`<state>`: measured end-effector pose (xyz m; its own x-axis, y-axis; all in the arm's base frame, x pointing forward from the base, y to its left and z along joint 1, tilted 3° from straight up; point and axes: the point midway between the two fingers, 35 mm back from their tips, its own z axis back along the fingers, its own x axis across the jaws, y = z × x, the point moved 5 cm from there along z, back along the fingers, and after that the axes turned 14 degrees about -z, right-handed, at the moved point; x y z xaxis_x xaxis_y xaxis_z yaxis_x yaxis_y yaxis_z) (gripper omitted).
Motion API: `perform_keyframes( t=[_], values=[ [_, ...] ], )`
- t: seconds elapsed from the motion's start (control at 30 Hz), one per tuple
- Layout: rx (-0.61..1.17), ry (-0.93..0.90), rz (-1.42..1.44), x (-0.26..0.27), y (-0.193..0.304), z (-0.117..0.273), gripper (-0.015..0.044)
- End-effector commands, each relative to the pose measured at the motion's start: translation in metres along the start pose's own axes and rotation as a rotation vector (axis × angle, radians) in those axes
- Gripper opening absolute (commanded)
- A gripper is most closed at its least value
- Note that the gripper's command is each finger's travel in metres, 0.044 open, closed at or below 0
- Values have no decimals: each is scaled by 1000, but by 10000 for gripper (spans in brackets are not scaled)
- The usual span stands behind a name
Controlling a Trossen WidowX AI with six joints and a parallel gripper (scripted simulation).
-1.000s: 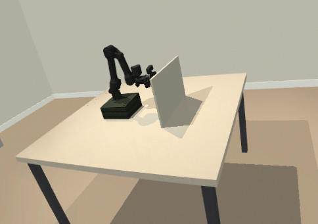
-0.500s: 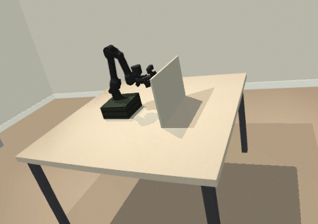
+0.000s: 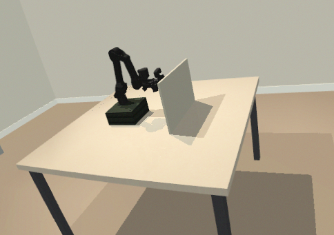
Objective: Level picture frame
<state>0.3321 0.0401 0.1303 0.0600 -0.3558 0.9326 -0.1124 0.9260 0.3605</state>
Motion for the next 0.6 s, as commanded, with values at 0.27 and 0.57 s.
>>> perform_keyframes(
  t=[0.27,0.57],
  values=[
    [1,-13,-2,-1,0,-1,0],
    [1,-13,-2,-4,-1,-1,0]
  ],
)
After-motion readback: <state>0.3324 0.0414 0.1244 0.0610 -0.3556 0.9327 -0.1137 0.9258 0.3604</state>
